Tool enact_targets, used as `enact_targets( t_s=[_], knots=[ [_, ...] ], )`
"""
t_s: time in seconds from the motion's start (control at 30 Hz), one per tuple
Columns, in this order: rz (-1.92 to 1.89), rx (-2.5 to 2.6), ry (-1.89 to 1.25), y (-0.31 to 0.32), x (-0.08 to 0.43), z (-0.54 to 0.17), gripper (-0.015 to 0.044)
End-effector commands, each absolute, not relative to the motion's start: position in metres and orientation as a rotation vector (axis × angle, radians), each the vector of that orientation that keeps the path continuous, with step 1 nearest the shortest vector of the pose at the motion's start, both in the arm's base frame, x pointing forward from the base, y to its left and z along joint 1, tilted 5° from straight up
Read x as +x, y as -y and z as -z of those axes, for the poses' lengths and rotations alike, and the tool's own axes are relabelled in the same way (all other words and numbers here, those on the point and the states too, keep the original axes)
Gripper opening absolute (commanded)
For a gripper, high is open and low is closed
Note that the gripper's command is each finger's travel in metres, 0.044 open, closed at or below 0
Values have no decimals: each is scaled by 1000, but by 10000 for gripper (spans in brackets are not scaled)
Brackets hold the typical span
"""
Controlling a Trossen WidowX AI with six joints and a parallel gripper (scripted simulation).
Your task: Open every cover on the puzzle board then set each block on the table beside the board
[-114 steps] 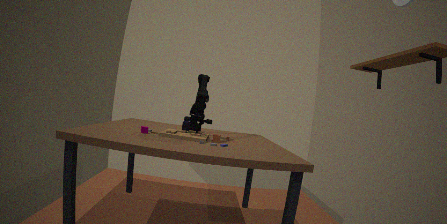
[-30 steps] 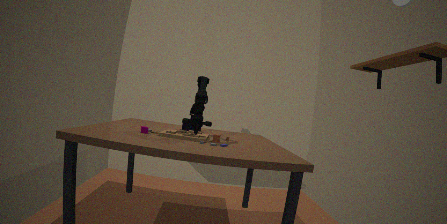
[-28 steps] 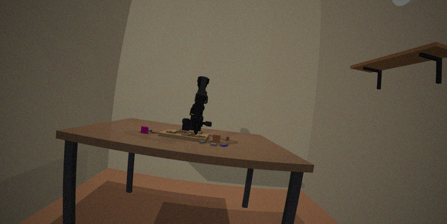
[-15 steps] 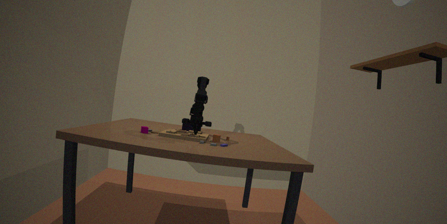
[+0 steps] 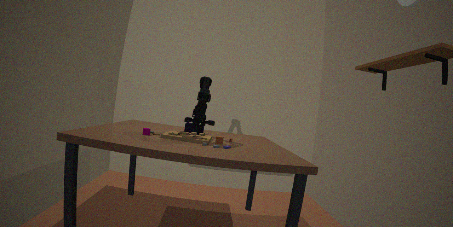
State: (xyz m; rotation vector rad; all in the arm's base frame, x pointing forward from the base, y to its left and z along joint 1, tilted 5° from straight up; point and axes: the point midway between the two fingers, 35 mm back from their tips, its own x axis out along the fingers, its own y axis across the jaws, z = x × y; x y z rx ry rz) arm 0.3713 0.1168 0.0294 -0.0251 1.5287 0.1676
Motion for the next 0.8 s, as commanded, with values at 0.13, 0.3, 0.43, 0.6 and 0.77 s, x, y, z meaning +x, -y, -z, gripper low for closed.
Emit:
enact_targets(
  t_s=[0.13, 0.3, 0.43, 0.6, 0.77],
  knots=[
    [-171, -26, -1521, -116, 374, -43, 0],
    [-171, -26, -1521, -115, 374, -49, 0],
    [-171, -26, -1521, -115, 375, -55, 0],
    [-171, -26, -1521, -114, 375, -61, 0],
    [-80, 66, -1537, -113, 365, -58, 0]
  ],
)
